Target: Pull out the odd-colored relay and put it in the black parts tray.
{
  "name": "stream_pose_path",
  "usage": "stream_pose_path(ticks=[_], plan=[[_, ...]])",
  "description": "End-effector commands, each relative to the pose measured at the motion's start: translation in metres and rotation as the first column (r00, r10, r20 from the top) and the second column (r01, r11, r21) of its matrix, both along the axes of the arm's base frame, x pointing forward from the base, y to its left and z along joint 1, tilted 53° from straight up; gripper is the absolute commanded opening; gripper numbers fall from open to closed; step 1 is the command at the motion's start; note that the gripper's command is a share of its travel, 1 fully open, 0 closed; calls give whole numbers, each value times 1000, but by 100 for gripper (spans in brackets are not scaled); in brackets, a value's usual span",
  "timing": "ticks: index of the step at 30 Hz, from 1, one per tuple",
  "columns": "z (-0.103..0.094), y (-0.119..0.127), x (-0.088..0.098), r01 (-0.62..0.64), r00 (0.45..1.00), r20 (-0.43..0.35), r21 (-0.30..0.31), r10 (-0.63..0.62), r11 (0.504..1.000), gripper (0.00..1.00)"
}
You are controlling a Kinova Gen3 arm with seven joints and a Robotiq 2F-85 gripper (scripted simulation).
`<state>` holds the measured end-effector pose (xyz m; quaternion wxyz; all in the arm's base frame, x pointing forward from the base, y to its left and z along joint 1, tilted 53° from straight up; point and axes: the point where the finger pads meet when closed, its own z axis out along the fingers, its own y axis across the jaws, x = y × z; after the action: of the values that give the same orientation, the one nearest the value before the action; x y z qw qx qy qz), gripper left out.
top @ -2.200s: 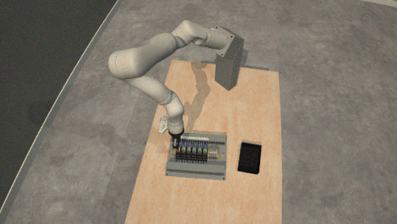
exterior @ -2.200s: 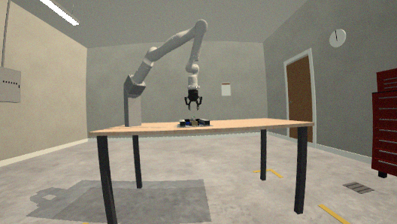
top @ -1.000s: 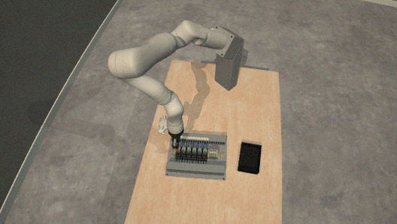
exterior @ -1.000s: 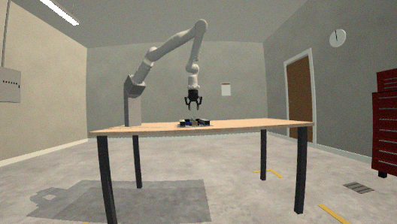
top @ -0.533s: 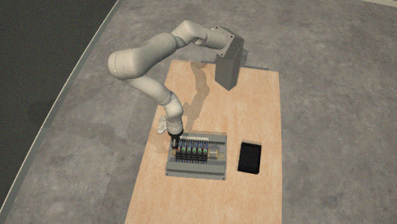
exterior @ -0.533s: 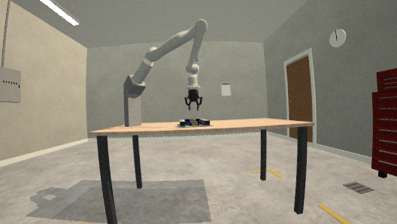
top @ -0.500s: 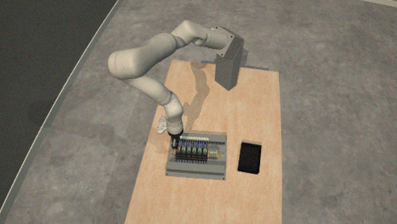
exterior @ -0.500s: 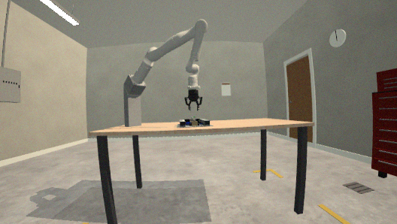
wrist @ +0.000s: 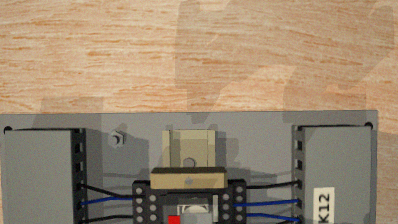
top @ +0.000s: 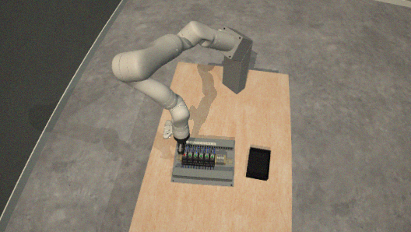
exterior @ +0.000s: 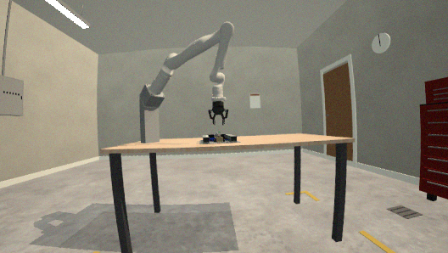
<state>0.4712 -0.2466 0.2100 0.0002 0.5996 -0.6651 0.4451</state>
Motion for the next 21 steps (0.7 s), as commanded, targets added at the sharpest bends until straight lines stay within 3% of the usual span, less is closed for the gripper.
stream_pose_path(ticks=[1,21], plan=[[0,2,3,-12,1000,-5,-1,12,1000,61],[-1,3,4,-12,1000,-5,-1,12,1000,61]])
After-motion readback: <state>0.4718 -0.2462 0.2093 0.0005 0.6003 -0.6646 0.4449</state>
